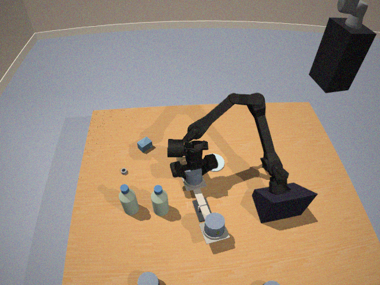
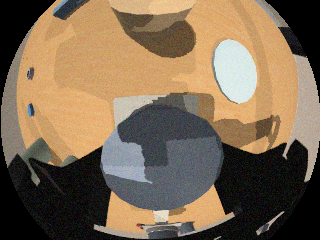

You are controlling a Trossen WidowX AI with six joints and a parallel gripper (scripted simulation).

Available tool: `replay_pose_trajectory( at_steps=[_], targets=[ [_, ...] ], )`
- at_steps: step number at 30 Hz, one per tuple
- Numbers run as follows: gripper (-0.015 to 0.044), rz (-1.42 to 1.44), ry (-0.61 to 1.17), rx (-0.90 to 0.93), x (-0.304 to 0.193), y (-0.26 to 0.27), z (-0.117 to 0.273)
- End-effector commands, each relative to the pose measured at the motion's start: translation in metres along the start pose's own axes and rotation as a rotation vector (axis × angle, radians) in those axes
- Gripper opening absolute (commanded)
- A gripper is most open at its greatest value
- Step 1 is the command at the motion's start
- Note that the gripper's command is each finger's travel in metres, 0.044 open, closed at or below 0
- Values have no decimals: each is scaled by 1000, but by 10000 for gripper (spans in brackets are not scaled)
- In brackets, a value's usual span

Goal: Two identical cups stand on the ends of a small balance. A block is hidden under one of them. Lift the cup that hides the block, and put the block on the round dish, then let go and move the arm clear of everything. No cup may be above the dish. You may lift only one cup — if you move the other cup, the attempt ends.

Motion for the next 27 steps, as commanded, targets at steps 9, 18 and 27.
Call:
replay_pose_trajectory(
  at_steps=[9, 18, 27],
  targets=[
    [0, 4, 8, 4, -1, 3, 12],
    [0, 4, 11, 5, 0, 5, 23],
    [0, 4, 13, 6, 0, 7, 34]
  ],
)
Point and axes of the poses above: the point midway between the two fingers, 35 mm back from their tips, its own z axis back along the fingers, its own y axis across the jaws, x = y × z, the point moved 5 cm from there along z, back along the fingers, and after that the axes turned 13 degrees about z, right-handed, at the moved point
